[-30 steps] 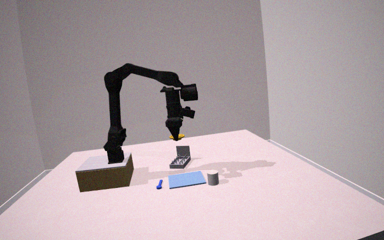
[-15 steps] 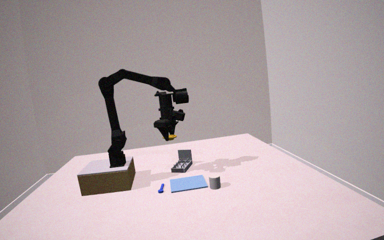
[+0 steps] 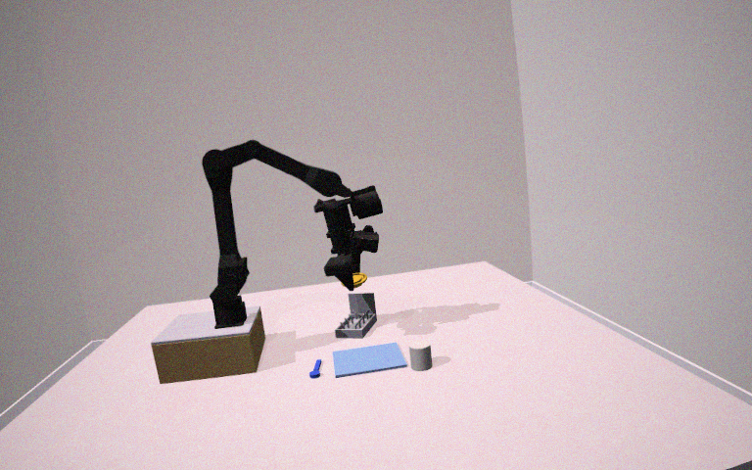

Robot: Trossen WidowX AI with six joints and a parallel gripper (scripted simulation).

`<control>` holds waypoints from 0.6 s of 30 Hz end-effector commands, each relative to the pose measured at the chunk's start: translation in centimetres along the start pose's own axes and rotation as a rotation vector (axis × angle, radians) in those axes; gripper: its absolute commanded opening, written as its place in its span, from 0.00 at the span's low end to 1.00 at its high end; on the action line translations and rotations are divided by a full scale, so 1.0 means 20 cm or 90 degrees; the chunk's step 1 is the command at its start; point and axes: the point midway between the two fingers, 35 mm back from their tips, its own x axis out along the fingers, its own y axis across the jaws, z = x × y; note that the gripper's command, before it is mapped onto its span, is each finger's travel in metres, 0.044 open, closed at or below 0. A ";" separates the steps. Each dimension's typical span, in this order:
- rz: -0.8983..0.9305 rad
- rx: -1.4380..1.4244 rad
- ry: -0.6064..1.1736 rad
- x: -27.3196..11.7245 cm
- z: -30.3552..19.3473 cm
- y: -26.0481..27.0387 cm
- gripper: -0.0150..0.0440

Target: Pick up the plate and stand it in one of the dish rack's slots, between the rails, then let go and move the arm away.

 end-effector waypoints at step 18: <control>0.253 -0.158 -0.108 0.34 0.22 0.05 0.25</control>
